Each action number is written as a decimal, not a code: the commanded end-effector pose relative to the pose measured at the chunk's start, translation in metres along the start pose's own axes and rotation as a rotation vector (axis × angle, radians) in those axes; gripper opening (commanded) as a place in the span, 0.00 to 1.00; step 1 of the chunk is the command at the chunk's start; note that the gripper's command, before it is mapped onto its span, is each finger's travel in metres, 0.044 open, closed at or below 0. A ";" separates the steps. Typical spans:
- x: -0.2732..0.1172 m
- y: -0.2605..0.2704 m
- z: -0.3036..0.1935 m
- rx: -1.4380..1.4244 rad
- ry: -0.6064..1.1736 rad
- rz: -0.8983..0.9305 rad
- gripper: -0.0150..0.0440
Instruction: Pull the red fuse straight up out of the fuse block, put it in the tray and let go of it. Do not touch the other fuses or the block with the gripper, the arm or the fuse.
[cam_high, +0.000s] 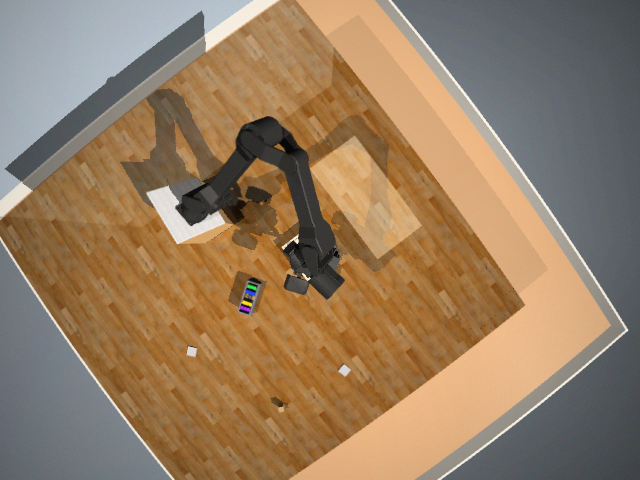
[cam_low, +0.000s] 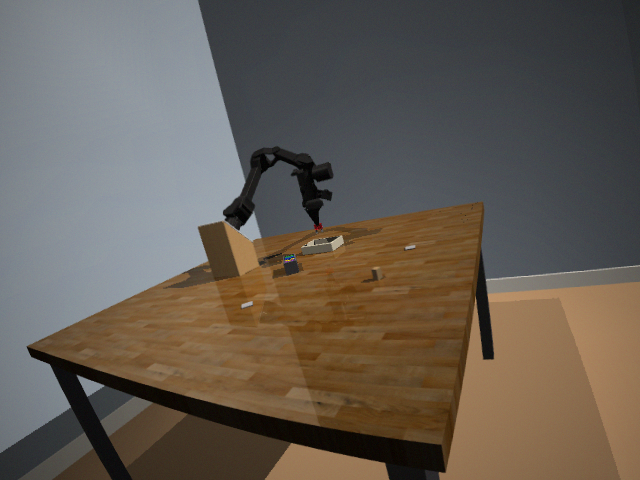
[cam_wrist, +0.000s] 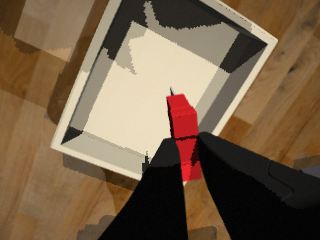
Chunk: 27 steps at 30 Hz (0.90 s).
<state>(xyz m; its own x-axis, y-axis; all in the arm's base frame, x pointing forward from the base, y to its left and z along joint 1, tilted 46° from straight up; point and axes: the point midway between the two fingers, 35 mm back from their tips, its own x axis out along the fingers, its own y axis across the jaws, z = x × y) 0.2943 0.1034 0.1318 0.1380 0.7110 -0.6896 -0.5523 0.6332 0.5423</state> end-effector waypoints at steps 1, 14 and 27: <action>0.000 0.003 0.000 0.011 -0.003 0.004 0.25; 0.021 0.003 0.001 0.011 -0.003 0.004 0.25; 0.035 0.005 0.002 0.007 -0.007 0.012 0.30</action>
<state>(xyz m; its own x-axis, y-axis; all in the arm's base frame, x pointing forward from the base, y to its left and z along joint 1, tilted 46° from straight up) 0.2975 0.1329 0.1104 0.1357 0.7206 -0.6800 -0.5483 0.6262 0.5542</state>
